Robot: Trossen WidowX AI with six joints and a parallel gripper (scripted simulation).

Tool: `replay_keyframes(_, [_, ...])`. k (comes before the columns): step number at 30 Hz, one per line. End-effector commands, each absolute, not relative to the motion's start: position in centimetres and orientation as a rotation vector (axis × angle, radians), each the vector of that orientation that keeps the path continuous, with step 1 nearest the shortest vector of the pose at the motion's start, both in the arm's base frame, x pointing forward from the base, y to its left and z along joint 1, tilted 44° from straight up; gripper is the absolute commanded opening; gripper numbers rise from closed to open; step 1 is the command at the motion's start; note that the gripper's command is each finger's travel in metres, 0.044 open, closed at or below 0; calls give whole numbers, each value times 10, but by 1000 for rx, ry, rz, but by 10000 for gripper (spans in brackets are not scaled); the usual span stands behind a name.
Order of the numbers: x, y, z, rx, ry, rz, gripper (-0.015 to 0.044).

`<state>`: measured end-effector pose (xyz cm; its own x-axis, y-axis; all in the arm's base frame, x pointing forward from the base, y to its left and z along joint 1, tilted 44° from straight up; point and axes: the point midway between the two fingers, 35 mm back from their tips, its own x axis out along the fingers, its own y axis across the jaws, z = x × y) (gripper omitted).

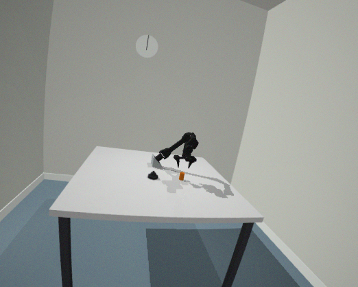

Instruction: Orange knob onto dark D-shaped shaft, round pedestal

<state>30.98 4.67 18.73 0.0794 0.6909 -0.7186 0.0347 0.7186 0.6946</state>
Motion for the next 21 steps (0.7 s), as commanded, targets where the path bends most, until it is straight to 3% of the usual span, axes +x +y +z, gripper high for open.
replay_keyframes(1, [308,58,177,649,1432,552,440])
replay_keyframes(21, [312,81,153,647,1432,552,440])
